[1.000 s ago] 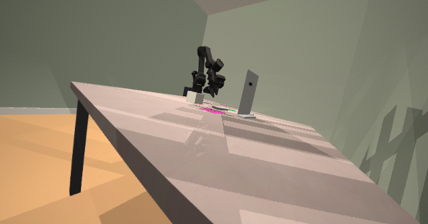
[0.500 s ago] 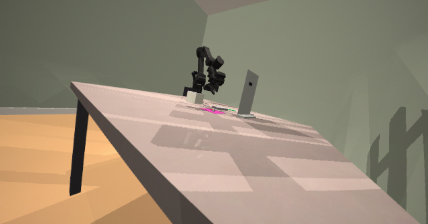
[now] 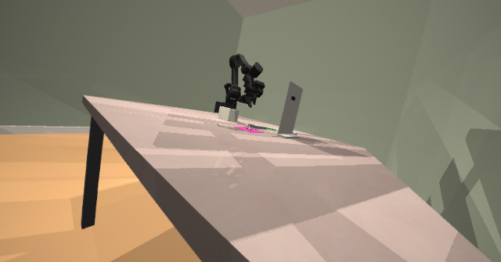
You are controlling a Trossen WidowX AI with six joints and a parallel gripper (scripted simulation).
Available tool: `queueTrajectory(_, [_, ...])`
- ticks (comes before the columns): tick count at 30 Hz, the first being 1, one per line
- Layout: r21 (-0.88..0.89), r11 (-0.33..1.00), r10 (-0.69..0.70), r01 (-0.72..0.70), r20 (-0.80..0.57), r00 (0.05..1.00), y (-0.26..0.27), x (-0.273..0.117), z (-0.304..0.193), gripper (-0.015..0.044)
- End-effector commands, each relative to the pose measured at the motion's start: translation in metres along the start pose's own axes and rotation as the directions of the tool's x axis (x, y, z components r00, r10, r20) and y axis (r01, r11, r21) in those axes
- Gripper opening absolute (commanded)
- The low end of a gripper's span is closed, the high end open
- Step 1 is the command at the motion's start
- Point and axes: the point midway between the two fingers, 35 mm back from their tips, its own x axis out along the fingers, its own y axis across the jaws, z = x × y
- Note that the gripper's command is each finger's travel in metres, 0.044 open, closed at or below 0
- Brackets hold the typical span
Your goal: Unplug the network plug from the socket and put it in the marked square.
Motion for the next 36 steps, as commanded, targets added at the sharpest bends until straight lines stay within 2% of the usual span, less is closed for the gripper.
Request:
queueTrajectory(1, [0.002, 1.000, -0.015, 0.015, -0.001, 1.000, -0.015, -0.013, 0.000, 0.0156])
queueTrajectory(23, [0.007, 1.000, -0.022, 0.022, -0.002, 1.000, -0.055, -0.080, 0.000, 0.0156])
queueTrajectory(27, [0.007, 1.000, -0.022, 0.022, -0.002, 1.000, -0.056, -0.082, -0.001, 0.0156])
queueTrajectory(36, [0.007, 1.000, -0.022, 0.022, -0.002, 1.000, -0.056, -0.082, -0.001, 0.0392])
